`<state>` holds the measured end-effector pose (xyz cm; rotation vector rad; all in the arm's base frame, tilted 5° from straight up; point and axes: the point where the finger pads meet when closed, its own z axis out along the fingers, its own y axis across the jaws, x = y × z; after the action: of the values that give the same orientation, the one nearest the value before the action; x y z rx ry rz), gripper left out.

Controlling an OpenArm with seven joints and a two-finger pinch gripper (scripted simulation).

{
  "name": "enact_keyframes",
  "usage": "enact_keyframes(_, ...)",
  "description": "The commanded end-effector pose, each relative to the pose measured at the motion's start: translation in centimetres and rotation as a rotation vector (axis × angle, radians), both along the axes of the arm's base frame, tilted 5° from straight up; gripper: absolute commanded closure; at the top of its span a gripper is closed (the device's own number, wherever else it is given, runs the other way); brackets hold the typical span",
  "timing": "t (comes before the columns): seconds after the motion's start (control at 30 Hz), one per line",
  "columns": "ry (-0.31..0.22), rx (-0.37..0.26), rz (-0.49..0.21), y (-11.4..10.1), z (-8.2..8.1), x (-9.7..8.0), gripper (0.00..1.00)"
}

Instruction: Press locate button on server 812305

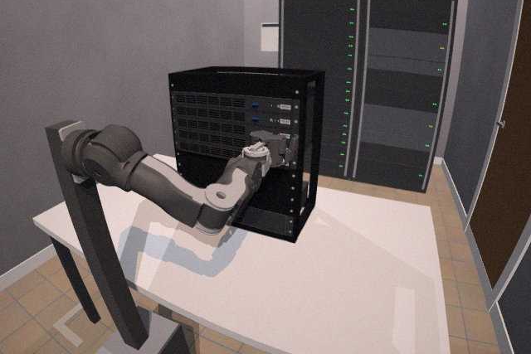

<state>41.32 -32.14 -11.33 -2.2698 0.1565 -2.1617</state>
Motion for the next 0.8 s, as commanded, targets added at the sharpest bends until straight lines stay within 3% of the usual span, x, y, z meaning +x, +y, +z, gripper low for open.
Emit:
enact_keyframes(0.0,-0.018,0.001,-0.011,-0.3,0.7,-0.2,0.4)
enact_keyframes(0.53,-0.018,0.001,-0.011,0.0,0.8,-3.6,0.4)
enact_keyframes(0.77,-0.018,0.001,-0.011,0.0,0.8,-4.2,0.4)
